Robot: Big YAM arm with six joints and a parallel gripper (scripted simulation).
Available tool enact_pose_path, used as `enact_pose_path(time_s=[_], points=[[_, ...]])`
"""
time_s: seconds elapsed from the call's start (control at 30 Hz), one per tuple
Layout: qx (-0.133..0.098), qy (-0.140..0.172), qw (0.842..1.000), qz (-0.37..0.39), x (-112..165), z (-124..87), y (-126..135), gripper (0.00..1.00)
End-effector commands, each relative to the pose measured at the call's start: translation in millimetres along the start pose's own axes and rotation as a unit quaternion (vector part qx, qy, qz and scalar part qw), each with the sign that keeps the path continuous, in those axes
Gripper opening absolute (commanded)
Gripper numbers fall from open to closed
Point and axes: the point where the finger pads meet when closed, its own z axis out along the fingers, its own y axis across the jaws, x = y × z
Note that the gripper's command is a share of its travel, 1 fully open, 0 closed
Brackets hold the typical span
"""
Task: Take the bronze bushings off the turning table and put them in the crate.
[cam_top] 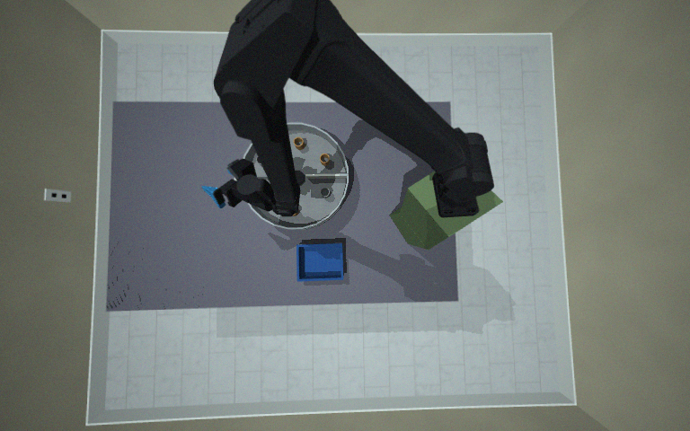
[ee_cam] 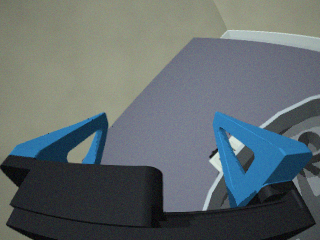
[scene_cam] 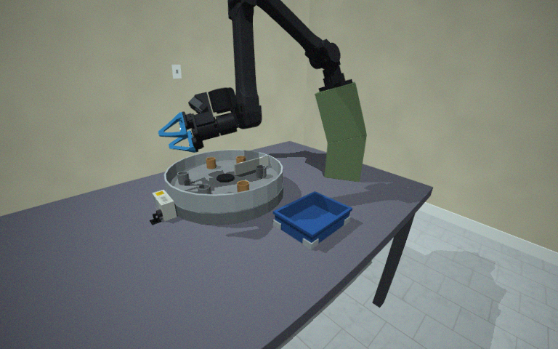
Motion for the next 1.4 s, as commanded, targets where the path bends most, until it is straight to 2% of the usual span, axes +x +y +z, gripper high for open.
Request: enact_pose_path(time_s=[0.0, 0.53, 0.57, 0.73, 0.87, 0.97, 1.03, 1.1, 1.2, 1.37], points=[[-0.003, -0.004, 1.0, 0.002, -3.9, 1.3, 4.1, 1.0], [-0.003, -0.004, 1.0, 0.002, -3.9, 1.3, 4.1, 1.0], [-0.008, -0.013, 1.0, 0.004, -11.6, 5.3, 11.2, 1.0], [0.008, 0.008, 1.0, 0.001, -20.1, 6.2, 0.8, 1.0], [0.037, 0.068, 0.997, -0.018, -17.3, -0.1, -12.6, 1.0], [0.073, 0.139, 0.987, -0.037, -14.3, -15.8, -31.0, 1.0], [0.103, 0.195, 0.974, -0.051, -12.7, -34.6, -47.1, 1.0], [0.103, 0.195, 0.974, -0.051, -12.7, -34.6, -47.1, 1.0], [0.151, 0.282, 0.945, -0.068, -12.3, -74.8, -73.6, 1.0], [0.213, 0.388, 0.892, -0.085, -17.1, -143.5, -106.9, 1.0]])
